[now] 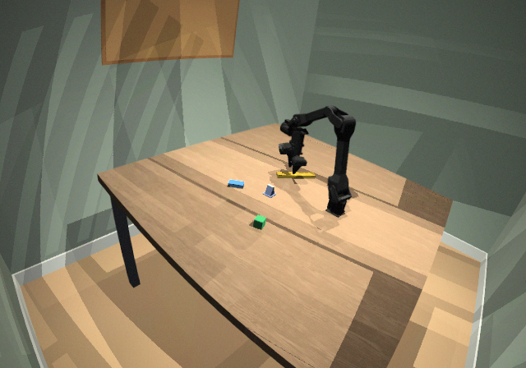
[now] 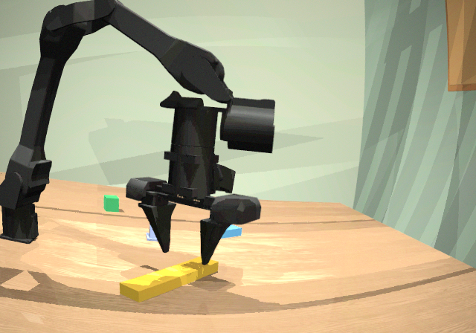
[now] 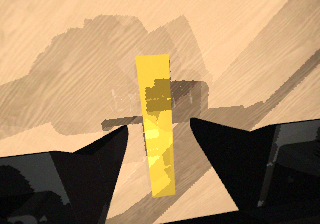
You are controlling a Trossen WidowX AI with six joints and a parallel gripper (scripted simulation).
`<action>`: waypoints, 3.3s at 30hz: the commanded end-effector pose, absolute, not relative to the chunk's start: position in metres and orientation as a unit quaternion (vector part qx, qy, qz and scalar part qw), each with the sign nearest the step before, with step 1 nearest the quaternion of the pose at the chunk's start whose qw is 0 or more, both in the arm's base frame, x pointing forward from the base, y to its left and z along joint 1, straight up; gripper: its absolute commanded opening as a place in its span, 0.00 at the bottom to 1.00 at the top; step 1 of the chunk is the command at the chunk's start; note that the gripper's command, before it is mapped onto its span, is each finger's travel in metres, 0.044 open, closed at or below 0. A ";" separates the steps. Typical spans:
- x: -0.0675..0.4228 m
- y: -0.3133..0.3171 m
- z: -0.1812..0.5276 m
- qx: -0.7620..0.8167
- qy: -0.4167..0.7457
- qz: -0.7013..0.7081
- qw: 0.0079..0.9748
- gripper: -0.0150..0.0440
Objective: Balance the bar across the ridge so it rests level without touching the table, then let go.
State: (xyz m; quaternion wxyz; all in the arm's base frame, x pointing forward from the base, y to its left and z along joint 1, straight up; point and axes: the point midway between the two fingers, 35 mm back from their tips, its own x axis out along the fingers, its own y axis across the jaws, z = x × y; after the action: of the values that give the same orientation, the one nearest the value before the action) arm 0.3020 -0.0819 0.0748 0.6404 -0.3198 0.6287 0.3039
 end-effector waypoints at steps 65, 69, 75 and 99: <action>0.305 -0.082 0.098 -0.318 0.628 0.304 0.641 0.25; 0.305 -0.082 0.108 -0.318 0.628 0.304 0.642 0.25; 0.303 -0.081 0.124 -0.317 0.628 0.304 0.642 0.25; 0.311 -0.020 0.141 -0.376 0.595 0.365 0.610 0.25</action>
State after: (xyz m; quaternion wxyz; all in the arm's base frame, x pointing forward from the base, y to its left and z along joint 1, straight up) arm 0.3102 -0.0317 0.1404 0.6155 -0.3681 0.6002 0.3540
